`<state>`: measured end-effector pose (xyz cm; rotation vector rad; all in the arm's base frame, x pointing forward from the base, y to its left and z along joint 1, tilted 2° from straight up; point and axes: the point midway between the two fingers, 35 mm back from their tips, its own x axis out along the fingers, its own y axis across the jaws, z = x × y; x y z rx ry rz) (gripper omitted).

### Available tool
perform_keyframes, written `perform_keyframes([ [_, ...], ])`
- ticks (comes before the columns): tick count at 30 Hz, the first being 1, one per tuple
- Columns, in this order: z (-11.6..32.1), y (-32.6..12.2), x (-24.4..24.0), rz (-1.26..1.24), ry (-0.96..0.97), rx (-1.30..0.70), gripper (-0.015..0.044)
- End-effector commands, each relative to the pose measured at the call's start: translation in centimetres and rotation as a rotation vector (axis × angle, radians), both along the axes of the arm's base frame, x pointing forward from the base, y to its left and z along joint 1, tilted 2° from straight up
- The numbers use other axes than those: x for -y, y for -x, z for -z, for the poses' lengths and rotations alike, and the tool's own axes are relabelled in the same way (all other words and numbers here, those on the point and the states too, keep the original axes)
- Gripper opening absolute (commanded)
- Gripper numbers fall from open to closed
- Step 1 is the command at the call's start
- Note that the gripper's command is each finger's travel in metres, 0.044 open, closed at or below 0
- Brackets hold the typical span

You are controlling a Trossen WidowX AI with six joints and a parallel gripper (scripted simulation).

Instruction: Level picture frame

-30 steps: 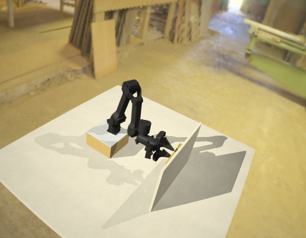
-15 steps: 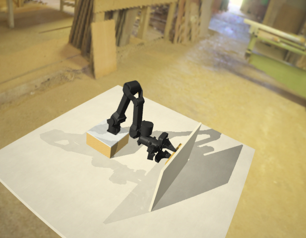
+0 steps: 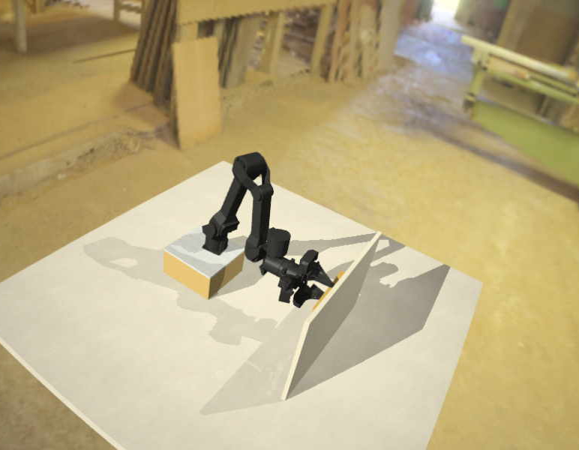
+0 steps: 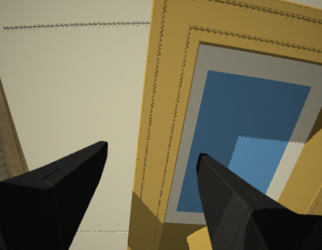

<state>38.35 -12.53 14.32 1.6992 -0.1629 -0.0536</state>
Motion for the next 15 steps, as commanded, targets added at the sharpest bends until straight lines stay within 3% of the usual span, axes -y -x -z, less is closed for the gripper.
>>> perform_keyframes([
  [1, 0.06, -0.02, 0.09, 0.006, 0.002, -0.003, 0.0260],
  [13, 0.10, -0.03, 0.15, 0.006, 0.002, -0.003, 0.0260],
  [15, 0.10, -0.03, 0.15, 0.006, 0.002, -0.003, 0.0208],
])
